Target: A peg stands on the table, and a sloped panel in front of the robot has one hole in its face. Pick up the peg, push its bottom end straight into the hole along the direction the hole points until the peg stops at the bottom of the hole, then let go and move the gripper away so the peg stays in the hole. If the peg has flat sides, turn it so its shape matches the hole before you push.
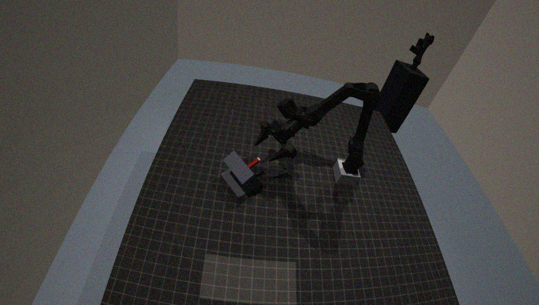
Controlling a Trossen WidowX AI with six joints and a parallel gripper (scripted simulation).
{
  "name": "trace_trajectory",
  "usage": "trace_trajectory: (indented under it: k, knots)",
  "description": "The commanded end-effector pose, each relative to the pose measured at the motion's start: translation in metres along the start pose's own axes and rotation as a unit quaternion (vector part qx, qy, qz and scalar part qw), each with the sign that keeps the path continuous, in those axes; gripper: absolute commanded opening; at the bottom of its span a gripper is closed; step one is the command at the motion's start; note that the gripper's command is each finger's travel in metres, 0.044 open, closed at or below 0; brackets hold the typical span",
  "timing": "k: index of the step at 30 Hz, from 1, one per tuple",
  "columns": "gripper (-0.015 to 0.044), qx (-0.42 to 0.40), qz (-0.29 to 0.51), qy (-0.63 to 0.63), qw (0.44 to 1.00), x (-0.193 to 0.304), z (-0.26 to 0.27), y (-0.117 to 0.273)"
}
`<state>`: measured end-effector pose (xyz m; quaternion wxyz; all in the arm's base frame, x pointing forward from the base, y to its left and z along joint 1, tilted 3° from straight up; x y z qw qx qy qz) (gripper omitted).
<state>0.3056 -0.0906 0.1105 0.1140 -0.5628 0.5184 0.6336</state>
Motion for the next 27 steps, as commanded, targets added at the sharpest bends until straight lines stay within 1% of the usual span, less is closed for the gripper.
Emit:
trace_trajectory:
  k: [1,27]
  knots:
    - [0.0440,-0.001,-0.001,0.002,1.000,0.000,0.000,0.005]
    - [0.0440,0.002,-0.003,0.002,1.000,0.003,-0.001,0.045]
Point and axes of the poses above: the point midway between the two fingers, 35 mm back from their tips, its own y axis back along the fingers, its own z axis across the jaws, x = y × z, the point moved 10 cm from there along y, back along the fingers, and after that the axes turned 9 degrees about y, right-handed, at the moved point
